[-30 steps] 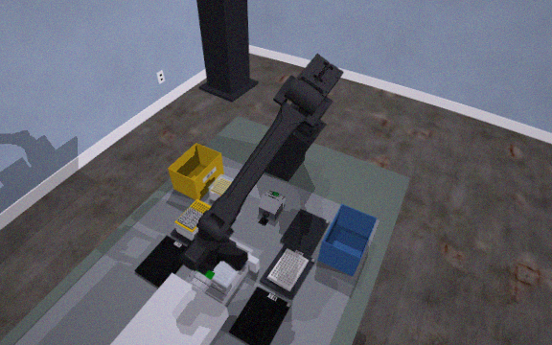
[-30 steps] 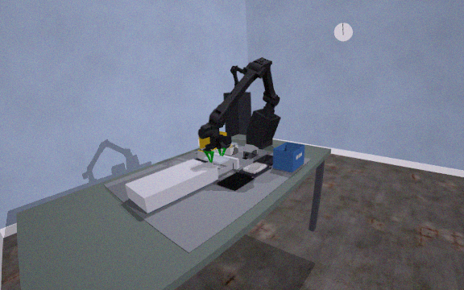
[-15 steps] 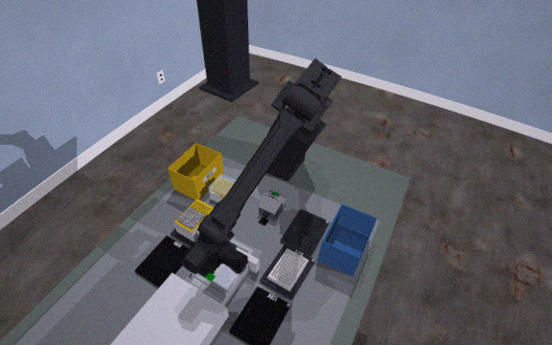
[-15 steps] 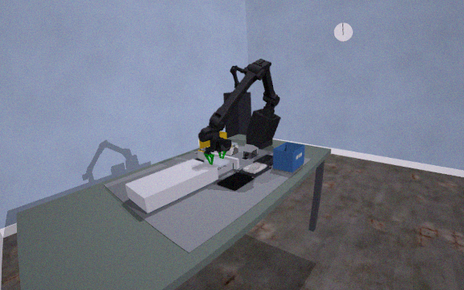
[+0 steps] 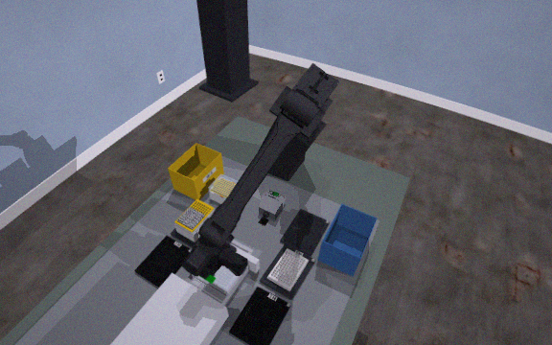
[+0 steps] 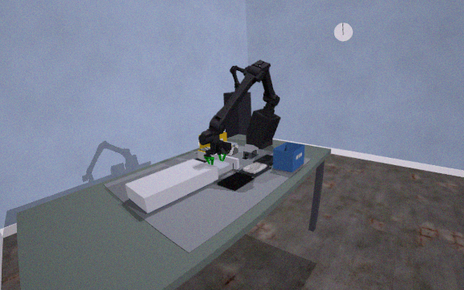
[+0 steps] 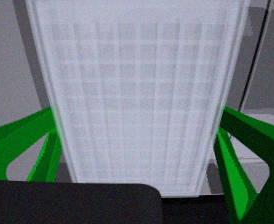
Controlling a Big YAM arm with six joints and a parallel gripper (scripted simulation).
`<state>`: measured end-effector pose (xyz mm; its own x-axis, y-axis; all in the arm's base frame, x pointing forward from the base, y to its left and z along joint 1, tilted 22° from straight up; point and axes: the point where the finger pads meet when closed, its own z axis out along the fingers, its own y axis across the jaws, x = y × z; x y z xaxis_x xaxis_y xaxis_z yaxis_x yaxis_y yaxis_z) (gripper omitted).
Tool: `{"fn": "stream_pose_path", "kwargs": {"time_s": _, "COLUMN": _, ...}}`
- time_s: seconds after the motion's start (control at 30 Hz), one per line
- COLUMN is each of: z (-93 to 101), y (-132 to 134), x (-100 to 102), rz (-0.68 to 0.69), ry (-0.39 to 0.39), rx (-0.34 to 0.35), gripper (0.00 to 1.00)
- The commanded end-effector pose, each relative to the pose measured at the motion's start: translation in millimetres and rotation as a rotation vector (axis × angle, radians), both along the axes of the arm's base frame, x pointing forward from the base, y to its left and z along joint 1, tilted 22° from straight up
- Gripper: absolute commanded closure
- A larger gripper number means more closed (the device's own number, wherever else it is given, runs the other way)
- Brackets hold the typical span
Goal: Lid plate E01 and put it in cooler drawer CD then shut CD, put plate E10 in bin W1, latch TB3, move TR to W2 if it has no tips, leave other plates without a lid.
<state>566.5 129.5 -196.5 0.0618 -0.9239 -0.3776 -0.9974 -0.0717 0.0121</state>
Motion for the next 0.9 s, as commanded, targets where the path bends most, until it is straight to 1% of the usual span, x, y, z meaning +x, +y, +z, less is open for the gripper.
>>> {"fn": "stream_pose_path", "kwargs": {"time_s": 0.0, "z": 9.0, "y": 11.8, "x": 26.0, "rz": 0.000, "ry": -0.053, "rx": 0.009, "gripper": 1.00}}
{"fn": "stream_pose_path", "kwargs": {"time_s": 0.03, "z": 5.8, "y": 12.2, "x": 24.7, "rz": 0.000, "ry": -0.049, "rx": 0.008, "gripper": 1.00}}
{"fn": "stream_pose_path", "kwargs": {"time_s": 0.1, "z": 5.8, "y": 12.2, "x": 24.7, "rz": 0.000, "ry": -0.049, "rx": 0.008, "gripper": 1.00}}
{"fn": "stream_pose_path", "kwargs": {"time_s": 0.13, "z": 20.3, "y": 0.0, "x": 33.0, "rz": -0.021, "ry": -0.063, "rx": 0.009, "gripper": 1.00}}
{"fn": "stream_pose_path", "kwargs": {"time_s": 0.17, "z": 15.1, "y": -0.8, "x": 31.8, "rz": -0.023, "ry": -0.059, "rx": 0.009, "gripper": 1.00}}
{"fn": "stream_pose_path", "kwargs": {"time_s": 0.23, "z": 15.8, "y": -2.9, "x": 32.6, "rz": -0.024, "ry": -0.060, "rx": 0.009, "gripper": 1.00}}
{"fn": "stream_pose_path", "kwargs": {"time_s": 0.27, "z": 11.7, "y": 2.1, "x": 21.5, "rz": -0.007, "ry": -0.045, "rx": 0.007, "gripper": 1.00}}
{"fn": "stream_pose_path", "kwargs": {"time_s": 0.87, "z": 11.4, "y": 1.2, "x": 21.2, "rz": -0.007, "ry": -0.045, "rx": 0.007, "gripper": 1.00}}
